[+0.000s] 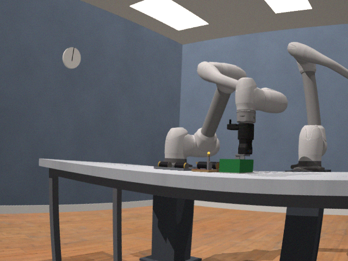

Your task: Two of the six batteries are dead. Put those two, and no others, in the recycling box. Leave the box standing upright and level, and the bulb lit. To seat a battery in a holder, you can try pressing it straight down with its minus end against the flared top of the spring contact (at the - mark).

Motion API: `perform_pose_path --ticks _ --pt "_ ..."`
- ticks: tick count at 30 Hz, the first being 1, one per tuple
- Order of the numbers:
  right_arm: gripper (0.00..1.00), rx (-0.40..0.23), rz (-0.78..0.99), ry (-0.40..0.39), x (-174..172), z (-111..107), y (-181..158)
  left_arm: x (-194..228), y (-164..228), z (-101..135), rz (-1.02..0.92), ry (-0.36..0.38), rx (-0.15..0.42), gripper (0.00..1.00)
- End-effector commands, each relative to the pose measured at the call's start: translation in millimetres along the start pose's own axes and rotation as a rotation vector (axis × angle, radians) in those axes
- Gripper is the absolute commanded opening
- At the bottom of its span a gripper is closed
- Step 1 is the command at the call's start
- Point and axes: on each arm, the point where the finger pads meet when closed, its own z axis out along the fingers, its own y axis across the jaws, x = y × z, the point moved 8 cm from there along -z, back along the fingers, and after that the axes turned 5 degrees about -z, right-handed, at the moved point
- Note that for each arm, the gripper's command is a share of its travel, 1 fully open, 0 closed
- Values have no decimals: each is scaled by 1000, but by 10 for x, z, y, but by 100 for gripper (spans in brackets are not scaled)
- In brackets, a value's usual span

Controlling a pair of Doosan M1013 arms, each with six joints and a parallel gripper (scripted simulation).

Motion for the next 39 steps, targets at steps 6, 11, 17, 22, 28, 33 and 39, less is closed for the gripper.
perform_pose_path --ticks 6,11,17,22,28,33,39 --pt "90 1 1 -3 -6 -23 -3 0 1 -7 0 -1 -1 100" --pt "90 1 1 -3 -6 -29 -3 0 1 -7 0 -1 -1 100" --pt "90 1 0 -3 -6 -85 -3 0 1 -7 0 -1 -1 100" --pt "90 1 0 -3 -6 -259 -3 0 1 -7 0 -1 -1 100" --pt "90 1 0 -3 -5 -552 -3 0 1 -7 0 -1 -1 100" --pt "90 1 0 -3 -5 -686 -3 0 1 -7 0 -1 -1 100" --pt "90 1 0 -3 -4 -849 -2 0 1 -7 0 -1 -1 100"
